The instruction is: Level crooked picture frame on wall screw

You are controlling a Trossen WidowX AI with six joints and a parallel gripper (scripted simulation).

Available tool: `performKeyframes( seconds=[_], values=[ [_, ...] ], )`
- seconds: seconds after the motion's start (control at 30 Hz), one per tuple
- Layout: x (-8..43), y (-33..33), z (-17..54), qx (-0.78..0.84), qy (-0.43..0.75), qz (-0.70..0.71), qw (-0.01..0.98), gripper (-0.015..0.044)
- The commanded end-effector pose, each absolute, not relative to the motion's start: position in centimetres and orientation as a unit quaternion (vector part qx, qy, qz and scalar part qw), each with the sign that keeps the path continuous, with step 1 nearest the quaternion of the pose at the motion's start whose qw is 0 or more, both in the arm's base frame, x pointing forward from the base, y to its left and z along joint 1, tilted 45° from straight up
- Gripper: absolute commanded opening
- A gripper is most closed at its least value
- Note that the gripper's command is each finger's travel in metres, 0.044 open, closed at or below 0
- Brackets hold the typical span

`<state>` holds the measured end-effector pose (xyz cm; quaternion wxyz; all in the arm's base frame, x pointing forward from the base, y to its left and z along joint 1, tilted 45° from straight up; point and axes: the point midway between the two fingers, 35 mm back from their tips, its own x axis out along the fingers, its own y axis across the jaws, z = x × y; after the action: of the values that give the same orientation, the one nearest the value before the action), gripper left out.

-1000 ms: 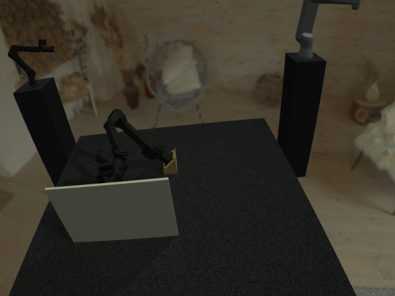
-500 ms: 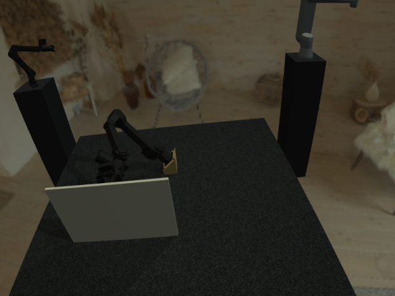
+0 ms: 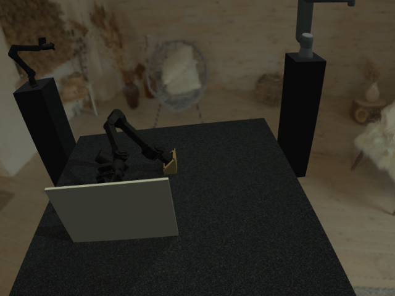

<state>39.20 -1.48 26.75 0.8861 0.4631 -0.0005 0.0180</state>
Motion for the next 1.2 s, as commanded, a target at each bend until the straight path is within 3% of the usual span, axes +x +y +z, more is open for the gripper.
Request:
performKeyframes(
  seconds=[0.0, 0.27, 0.5, 0.77, 1.17],
  values=[
    [39.25, -1.55, 26.72, 0.461, -0.001, 0.016, 0.887, 0.0260],
    [39.28, -1.60, 26.70, 0.461, -0.001, 0.016, 0.887, 0.0260],
    [39.28, -1.60, 26.70, 0.461, -0.001, 0.016, 0.887, 0.0076],
    [39.28, -1.60, 26.70, 0.461, -0.001, 0.016, 0.887, 0.0003],
    [39.26, -1.52, 26.78, 0.461, -0.001, 0.016, 0.887, 0.0000]
  ],
)
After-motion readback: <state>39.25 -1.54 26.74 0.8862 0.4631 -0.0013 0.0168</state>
